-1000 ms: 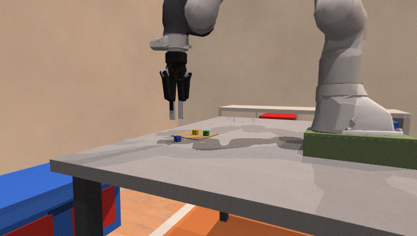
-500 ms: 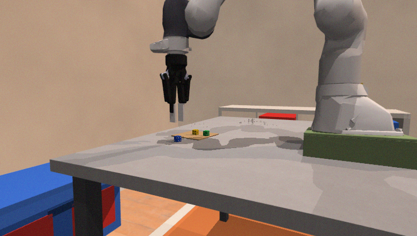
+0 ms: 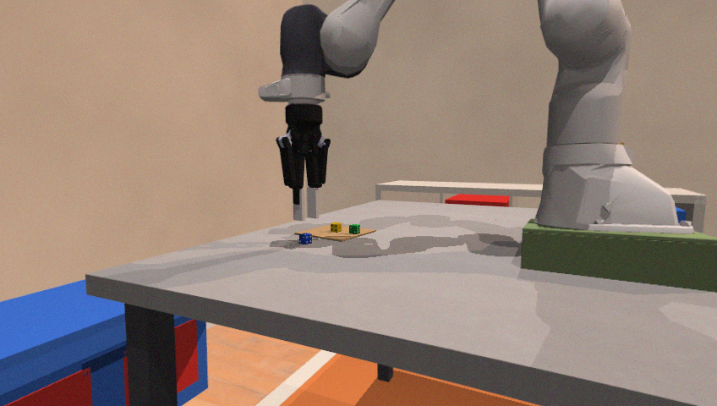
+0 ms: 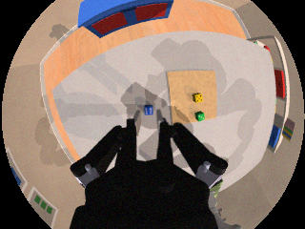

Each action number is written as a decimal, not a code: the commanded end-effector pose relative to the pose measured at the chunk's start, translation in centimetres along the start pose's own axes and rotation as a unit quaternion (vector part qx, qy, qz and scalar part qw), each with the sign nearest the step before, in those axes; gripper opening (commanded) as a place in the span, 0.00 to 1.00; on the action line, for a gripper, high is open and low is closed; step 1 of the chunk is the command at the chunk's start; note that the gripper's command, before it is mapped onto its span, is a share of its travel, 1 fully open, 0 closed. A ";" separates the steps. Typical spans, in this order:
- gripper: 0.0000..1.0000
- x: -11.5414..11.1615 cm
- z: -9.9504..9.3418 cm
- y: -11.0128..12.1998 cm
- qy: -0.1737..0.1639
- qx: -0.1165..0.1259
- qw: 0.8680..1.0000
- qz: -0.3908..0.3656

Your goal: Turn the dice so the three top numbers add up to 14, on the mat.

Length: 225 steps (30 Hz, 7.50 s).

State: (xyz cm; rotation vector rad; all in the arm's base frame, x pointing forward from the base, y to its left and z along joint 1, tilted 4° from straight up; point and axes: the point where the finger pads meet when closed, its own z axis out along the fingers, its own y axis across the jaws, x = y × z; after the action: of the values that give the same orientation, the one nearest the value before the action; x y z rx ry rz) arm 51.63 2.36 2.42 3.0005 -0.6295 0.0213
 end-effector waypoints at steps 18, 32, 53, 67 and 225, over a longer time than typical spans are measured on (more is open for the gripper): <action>0.21 0.2 2.1 -0.1 0.003 0.001 1.000 0.005; 0.21 0.2 2.3 -0.1 0.003 0.001 1.000 0.005; 0.21 0.2 2.3 -0.1 0.003 0.001 1.000 0.005; 0.21 0.2 2.3 -0.1 0.003 0.001 1.000 0.005; 0.21 0.2 2.6 0.0 0.003 0.001 1.000 0.005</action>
State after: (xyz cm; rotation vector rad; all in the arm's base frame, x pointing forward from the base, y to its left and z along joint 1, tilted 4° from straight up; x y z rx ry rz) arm 51.91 2.17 0.07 2.9998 -0.6409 0.0321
